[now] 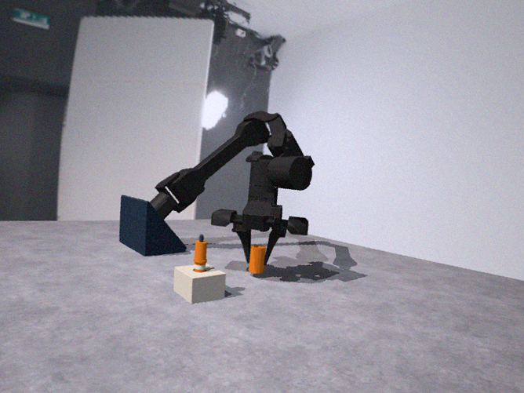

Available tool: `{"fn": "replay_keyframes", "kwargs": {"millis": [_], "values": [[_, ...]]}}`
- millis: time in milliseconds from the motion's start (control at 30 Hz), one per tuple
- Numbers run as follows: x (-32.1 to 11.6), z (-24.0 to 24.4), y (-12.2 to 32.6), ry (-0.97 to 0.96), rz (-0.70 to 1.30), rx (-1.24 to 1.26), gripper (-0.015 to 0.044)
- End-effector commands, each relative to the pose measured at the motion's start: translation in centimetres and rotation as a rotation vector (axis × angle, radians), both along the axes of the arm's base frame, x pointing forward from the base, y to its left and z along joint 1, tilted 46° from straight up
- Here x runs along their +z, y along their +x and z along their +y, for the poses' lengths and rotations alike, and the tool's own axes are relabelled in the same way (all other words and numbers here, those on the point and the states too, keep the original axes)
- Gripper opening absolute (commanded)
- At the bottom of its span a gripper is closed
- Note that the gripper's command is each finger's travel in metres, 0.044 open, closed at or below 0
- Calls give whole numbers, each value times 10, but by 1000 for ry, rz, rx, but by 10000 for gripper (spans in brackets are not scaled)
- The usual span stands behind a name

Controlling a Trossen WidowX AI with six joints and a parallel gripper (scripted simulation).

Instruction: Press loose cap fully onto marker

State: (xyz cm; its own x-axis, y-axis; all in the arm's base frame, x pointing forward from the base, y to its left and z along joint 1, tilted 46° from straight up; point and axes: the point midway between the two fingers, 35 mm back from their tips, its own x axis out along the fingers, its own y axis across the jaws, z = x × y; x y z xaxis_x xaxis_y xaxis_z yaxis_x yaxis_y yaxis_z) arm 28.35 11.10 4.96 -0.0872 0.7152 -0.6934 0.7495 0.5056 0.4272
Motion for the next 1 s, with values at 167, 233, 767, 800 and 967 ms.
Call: {"fn": "replay_keyframes", "kwargs": {"millis": [167, 233, 767, 800, 967], "values": [[19, -19, 6, -3, -14, -1, 0], [23, -23, 6, -3, -14, -1, 0], [26, -55, 17, -12, -15, -4, 0], [24, -58, 19, -13, -15, -5, 0], [16, -76, 25, -19, -11, -14, 0]]}}
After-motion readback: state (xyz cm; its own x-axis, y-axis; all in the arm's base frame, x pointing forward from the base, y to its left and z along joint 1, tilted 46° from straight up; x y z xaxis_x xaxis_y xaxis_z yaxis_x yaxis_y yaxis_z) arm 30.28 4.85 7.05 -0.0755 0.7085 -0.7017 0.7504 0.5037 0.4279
